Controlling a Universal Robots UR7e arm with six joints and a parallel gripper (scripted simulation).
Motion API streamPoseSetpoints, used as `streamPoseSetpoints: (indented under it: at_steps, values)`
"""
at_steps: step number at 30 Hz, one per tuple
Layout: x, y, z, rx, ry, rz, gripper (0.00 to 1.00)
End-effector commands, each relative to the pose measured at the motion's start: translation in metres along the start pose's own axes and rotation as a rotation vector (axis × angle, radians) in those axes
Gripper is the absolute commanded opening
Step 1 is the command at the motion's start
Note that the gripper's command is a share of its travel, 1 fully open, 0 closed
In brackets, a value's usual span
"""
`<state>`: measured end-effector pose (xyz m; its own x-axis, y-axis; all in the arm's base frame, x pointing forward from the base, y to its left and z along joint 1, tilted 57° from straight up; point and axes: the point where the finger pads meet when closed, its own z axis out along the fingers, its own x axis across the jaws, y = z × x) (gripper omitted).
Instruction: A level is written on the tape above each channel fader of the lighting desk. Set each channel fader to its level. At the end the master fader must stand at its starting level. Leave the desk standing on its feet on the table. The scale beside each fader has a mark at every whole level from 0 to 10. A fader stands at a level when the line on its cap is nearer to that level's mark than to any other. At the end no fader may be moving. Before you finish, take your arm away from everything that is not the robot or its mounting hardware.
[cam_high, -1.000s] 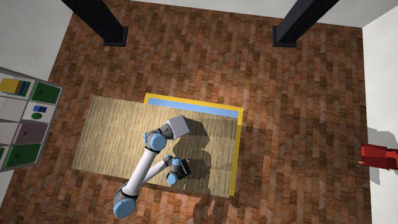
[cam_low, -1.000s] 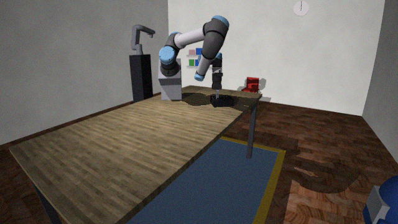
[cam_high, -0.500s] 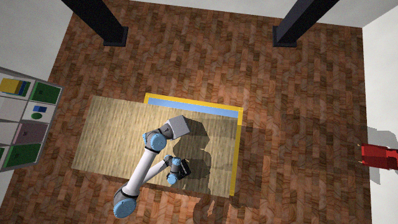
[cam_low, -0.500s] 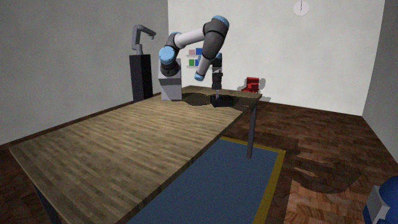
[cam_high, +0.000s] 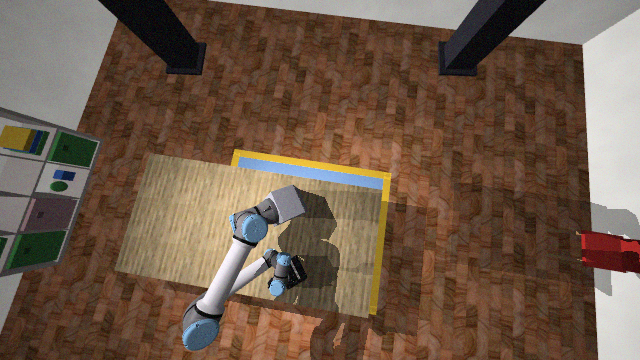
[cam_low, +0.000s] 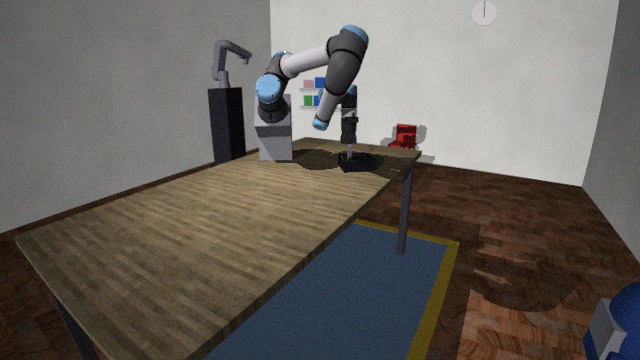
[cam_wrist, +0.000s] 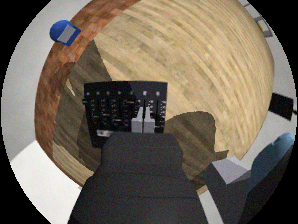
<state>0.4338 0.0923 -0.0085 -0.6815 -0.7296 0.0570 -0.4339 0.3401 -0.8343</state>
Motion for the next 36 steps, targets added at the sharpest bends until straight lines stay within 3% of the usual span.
streamPoseSetpoints:
  at_steps: [1,36]
  values:
    - [-0.0015,0.0009,-0.0005,0.001,-0.003,0.000,0.00]
    - [-0.0015,-0.0036,-0.0005,0.001,-0.003,0.000,0.00]
